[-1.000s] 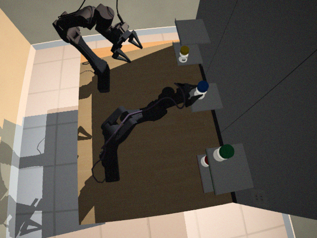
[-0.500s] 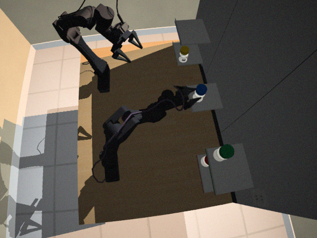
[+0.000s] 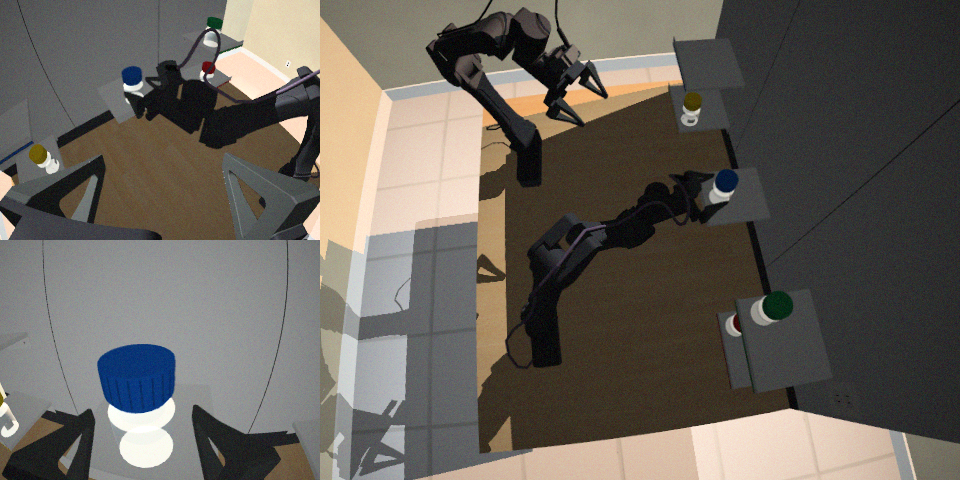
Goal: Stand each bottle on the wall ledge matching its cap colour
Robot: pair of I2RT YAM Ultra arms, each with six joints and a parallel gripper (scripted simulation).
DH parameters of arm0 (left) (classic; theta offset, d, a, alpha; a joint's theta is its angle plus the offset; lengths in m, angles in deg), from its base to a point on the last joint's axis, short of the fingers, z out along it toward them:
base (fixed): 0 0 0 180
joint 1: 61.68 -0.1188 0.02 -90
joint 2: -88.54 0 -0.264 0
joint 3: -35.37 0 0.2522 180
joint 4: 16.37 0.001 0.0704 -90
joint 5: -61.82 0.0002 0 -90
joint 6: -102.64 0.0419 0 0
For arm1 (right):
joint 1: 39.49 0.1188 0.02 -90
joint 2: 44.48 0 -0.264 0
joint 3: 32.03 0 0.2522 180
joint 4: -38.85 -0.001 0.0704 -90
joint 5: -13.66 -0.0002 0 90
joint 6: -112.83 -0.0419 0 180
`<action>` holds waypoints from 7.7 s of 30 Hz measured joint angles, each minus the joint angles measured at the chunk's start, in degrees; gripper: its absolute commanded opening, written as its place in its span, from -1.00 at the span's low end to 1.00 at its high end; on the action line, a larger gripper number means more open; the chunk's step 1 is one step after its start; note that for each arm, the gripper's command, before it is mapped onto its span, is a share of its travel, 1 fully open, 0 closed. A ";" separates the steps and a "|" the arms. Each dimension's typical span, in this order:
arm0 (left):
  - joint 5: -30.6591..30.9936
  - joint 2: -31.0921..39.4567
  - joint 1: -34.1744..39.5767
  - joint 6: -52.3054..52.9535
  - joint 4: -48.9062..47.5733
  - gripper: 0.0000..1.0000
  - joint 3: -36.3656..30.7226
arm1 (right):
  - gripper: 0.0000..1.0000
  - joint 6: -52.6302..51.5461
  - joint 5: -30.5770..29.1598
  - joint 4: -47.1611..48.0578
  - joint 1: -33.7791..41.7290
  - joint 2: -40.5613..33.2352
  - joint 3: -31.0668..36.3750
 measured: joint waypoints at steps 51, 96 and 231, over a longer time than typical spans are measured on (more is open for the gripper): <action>-20.74 -17.62 6.25 -7.34 -38.14 1.00 -15.13 | 0.74 0.31 3.98 -25.97 -11.04 -48.35 24.46; -26.91 -30.42 5.90 -4.39 -70.62 0.62 -21.29 | 0.74 1.33 23.23 -72.61 -21.00 -58.42 1.70; -22.29 -53.86 1.68 1.92 -71.32 0.00 9.33 | 0.74 1.70 23.78 -100.59 -3.04 -61.83 -10.51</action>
